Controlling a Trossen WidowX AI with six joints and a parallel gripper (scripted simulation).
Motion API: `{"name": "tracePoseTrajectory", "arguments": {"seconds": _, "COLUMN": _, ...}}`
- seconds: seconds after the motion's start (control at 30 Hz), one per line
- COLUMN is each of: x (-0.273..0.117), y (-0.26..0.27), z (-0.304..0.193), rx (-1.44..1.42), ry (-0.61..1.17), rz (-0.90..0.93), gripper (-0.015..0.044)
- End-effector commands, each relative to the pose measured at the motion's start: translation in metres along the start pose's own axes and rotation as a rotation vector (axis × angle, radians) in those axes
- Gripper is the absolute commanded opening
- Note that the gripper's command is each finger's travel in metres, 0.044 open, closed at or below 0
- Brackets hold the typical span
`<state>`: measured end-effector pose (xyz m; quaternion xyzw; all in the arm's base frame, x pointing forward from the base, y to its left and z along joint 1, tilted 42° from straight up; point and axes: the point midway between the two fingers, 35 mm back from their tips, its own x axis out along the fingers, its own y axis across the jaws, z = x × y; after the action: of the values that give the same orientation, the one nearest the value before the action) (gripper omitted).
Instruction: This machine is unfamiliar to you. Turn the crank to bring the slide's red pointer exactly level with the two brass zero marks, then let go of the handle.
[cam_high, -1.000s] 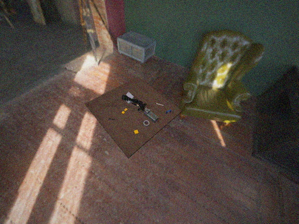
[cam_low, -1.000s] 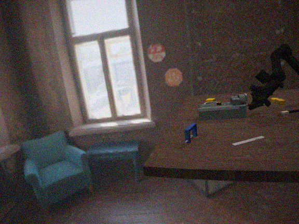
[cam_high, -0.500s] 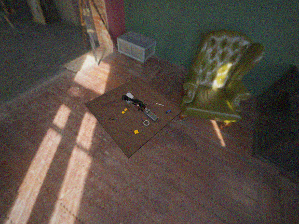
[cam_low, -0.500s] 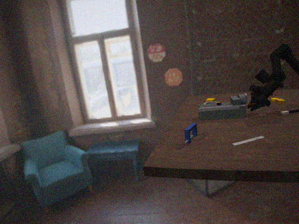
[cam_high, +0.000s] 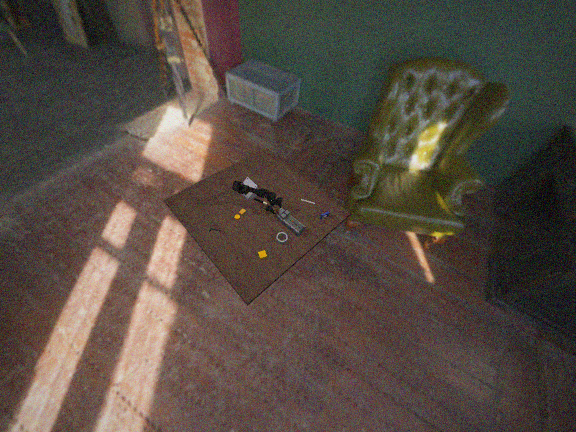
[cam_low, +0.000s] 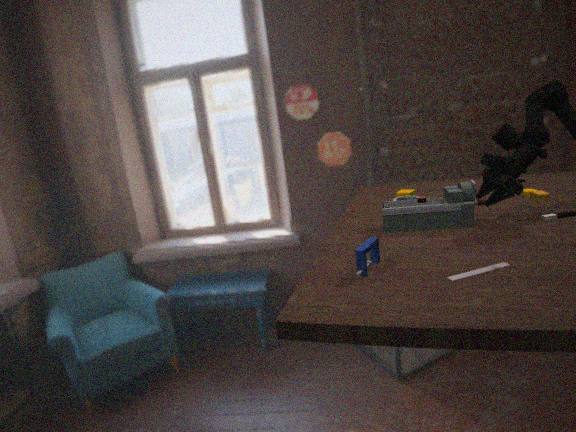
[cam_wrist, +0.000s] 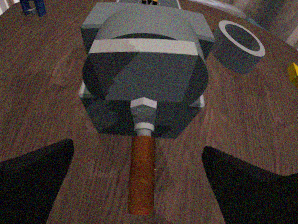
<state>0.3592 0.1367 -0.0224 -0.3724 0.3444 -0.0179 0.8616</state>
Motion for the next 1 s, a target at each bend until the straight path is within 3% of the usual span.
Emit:
{"name": "tracePoseTrajectory", "arguments": {"seconds": 0.0, "x": -0.012, "y": -0.002, "z": 0.016, "rx": 0.016, "ry": -0.012, "rz": -0.005, "gripper": 0.0440}}
{"name": "tracePoseTrajectory", "arguments": {"seconds": 0.63, "x": -0.094, "y": 0.000, "z": 0.094, "rx": 0.007, "ry": -0.007, "rz": 0.005, "gripper": 0.0440}}
{"name": "tracePoseTrajectory", "arguments": {"seconds": 0.97, "x": -0.078, "y": 0.001, "z": 0.120, "rx": 0.017, "ry": 0.024, "rz": 0.024, "gripper": 0.0440}}
